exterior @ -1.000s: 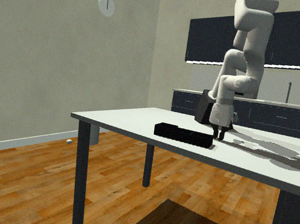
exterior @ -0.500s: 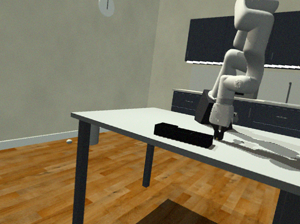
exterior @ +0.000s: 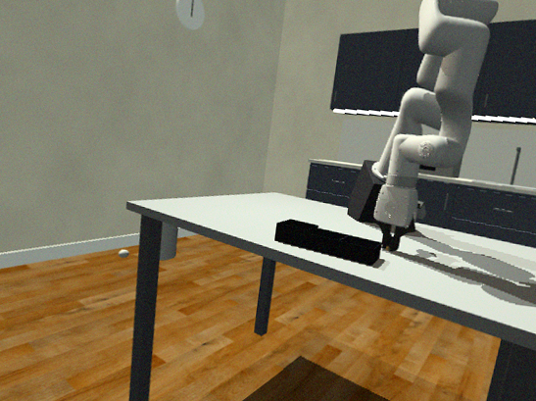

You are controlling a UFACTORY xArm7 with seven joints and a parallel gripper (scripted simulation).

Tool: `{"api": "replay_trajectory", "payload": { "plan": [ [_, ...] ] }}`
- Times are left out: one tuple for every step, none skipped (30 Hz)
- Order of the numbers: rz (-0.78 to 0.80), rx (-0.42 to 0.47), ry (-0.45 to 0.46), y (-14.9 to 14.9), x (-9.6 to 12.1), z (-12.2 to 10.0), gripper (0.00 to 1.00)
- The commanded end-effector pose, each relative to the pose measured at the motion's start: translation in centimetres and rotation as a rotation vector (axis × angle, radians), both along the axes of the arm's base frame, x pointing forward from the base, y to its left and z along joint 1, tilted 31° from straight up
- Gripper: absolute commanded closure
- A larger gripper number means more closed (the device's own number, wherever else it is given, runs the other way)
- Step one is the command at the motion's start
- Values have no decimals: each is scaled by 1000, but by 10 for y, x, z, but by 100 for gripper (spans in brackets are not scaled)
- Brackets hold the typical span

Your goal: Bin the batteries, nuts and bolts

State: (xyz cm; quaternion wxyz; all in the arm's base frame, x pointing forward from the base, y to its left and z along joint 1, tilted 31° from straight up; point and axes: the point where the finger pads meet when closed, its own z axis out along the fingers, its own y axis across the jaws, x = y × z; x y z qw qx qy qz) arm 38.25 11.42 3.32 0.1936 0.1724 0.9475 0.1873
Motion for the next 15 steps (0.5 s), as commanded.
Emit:
{"api": "replay_trajectory", "payload": {
  "plan": [
    [-1, 0, -1, 0, 1, 1, 100],
    [-1, 0, -1, -1, -1, 3, 100],
    [-1, 0, -1, -2, -2, 6, 100],
    [-1, 0, -1, -3, -4, 9, 100],
    [-1, 0, -1, -4, -5, 12, 100],
    [-1, 0, -1, -5, -7, 15, 100],
    [-1, 0, -1, -6, -8, 18, 100],
    [-1, 0, -1, -7, -10, 20, 100],
    [-1, 0, -1, -8, -11, 23, 100],
    [-1, 0, -1, -9, -12, 26, 100],
    [-1, 0, -2, -10, -14, 29, 100],
    [-1, 0, -2, -11, -15, 32, 100],
    [-1, 0, -2, -12, -17, 35, 100],
    [-1, 0, -2, -12, -17, 35, 100],
    [-1, 0, -2, -12, -17, 35, 100]
  ]
}}
